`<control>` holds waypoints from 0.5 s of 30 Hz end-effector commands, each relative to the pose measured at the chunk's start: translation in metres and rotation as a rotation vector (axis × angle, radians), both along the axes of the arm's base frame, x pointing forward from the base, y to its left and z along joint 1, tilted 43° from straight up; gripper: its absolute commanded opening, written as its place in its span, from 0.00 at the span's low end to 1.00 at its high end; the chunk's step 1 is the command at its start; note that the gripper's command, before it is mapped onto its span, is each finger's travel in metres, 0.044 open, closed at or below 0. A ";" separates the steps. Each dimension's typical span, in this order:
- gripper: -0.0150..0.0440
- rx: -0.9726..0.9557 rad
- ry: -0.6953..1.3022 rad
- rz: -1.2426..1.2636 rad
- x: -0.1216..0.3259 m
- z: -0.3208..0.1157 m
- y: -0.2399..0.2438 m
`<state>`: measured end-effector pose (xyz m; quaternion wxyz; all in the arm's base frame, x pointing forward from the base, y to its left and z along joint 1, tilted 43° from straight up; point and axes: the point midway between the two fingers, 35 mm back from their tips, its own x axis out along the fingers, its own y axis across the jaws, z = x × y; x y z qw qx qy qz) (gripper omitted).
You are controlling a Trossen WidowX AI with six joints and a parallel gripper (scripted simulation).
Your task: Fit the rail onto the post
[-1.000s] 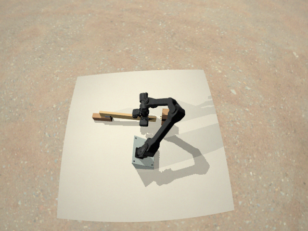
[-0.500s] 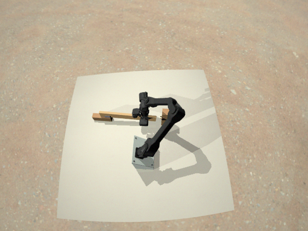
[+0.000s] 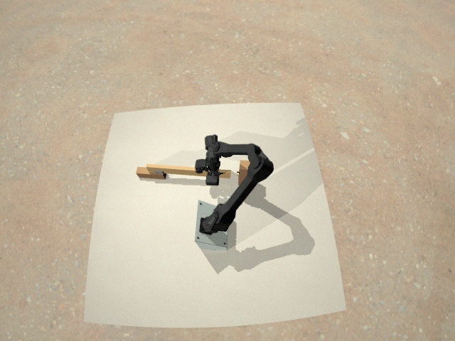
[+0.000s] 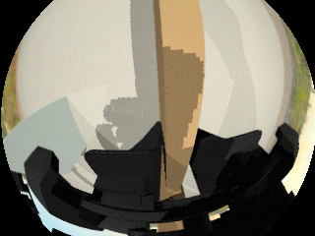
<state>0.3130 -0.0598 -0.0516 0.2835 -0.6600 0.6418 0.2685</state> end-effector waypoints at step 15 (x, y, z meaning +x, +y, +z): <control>0.25 0.013 -0.003 0.002 0.000 0.006 0.010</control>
